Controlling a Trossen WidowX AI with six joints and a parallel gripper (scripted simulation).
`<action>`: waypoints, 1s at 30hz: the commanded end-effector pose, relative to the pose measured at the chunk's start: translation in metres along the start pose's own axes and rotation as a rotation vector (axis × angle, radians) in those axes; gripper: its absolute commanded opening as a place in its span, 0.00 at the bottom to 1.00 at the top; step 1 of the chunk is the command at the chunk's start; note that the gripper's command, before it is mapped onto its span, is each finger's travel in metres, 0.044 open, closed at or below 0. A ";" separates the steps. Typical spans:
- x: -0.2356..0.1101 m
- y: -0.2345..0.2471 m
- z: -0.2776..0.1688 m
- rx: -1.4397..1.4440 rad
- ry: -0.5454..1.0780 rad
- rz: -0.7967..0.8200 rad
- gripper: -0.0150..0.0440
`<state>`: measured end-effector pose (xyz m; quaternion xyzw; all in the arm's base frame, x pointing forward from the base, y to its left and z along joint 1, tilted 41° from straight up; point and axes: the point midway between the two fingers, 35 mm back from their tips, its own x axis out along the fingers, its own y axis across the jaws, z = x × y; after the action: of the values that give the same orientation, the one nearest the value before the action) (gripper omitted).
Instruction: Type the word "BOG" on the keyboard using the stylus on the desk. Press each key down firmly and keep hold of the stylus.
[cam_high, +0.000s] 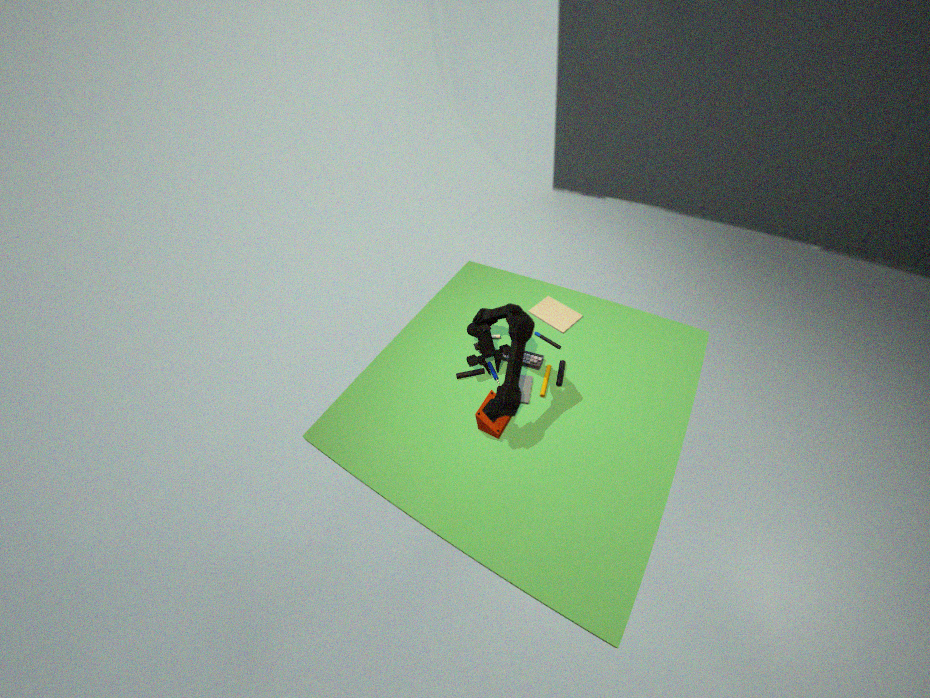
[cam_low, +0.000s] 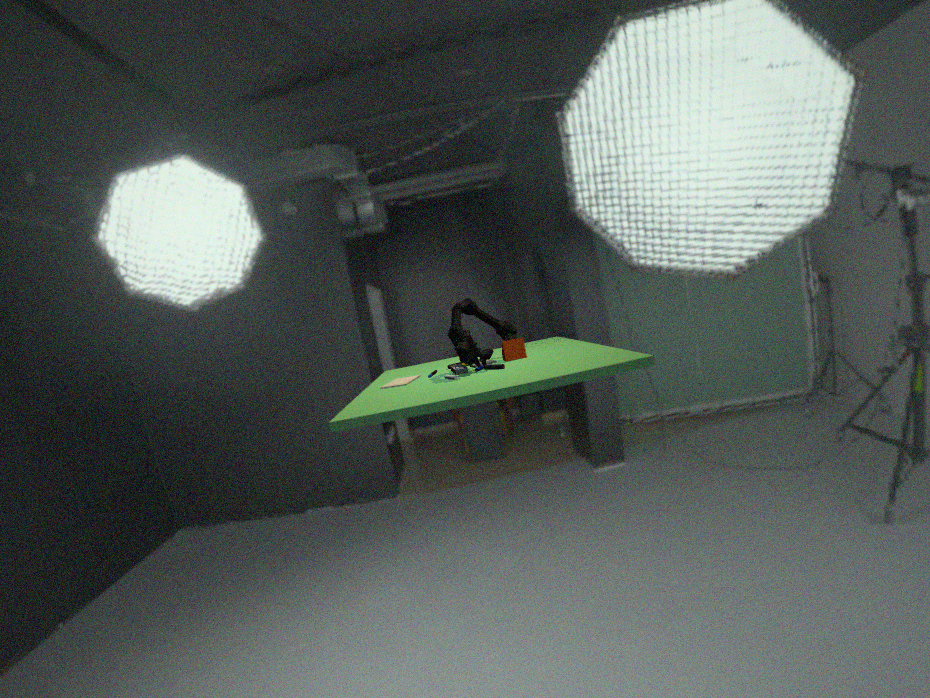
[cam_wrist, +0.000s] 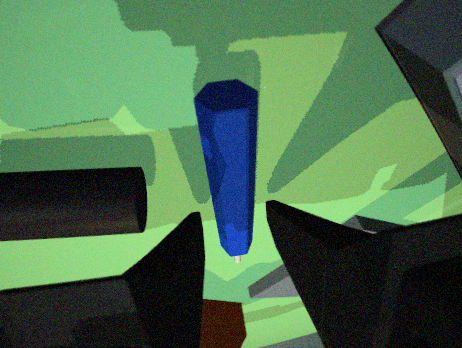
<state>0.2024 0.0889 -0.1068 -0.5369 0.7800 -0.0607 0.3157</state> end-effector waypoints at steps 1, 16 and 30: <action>0.002 0.000 0.001 -0.005 -0.001 -0.003 0.51; -0.001 0.000 -0.001 0.000 0.000 0.000 0.25; -0.040 0.000 -0.022 -0.005 -0.011 -0.006 0.25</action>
<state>0.1993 0.1191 -0.0715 -0.5403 0.7778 -0.0578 0.3160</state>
